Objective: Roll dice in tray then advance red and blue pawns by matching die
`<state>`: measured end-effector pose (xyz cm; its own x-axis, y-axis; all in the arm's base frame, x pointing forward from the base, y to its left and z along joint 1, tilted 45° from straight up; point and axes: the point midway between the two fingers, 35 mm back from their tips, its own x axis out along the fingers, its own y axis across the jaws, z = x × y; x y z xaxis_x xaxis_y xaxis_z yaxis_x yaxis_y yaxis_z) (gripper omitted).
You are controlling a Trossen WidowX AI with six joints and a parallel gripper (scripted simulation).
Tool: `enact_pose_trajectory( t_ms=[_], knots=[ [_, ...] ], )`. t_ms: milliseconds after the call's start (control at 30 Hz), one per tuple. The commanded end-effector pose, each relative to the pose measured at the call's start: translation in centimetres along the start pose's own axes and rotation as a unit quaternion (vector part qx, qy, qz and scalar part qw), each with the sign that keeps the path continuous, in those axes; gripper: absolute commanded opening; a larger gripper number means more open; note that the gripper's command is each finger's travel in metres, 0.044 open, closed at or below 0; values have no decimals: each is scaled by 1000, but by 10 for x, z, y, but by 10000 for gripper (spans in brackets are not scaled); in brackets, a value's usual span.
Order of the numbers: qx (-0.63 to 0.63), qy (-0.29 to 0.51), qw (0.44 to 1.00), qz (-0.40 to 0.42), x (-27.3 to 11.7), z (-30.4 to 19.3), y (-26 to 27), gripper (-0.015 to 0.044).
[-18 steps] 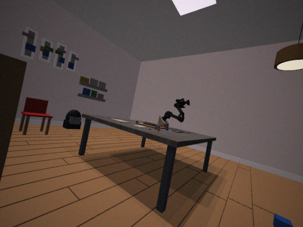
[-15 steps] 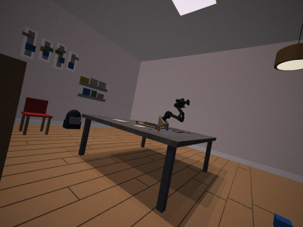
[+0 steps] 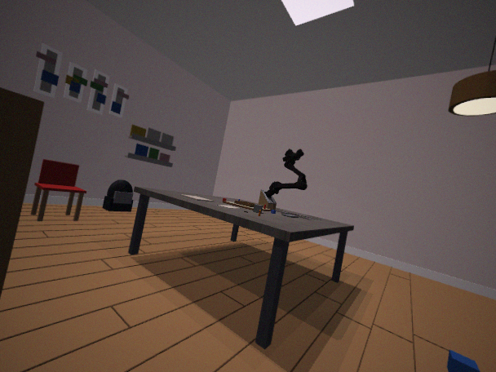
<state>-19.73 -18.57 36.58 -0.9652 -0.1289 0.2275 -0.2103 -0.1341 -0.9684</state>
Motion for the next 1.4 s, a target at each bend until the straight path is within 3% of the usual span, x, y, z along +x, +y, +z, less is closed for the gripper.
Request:
enact_pose_trajectory(
  t_ms=[0,267,667,967,1367],
  knots=[
    [-7,-86,996,20,-2,51,13,275],
    [-28,-261,959,106,-39,161,64,275],
    [-72,-456,834,303,-162,268,168,275],
    [-102,-492,755,421,-246,282,228,275],
    [-224,-472,561,642,-413,242,330,275]
  ],
)
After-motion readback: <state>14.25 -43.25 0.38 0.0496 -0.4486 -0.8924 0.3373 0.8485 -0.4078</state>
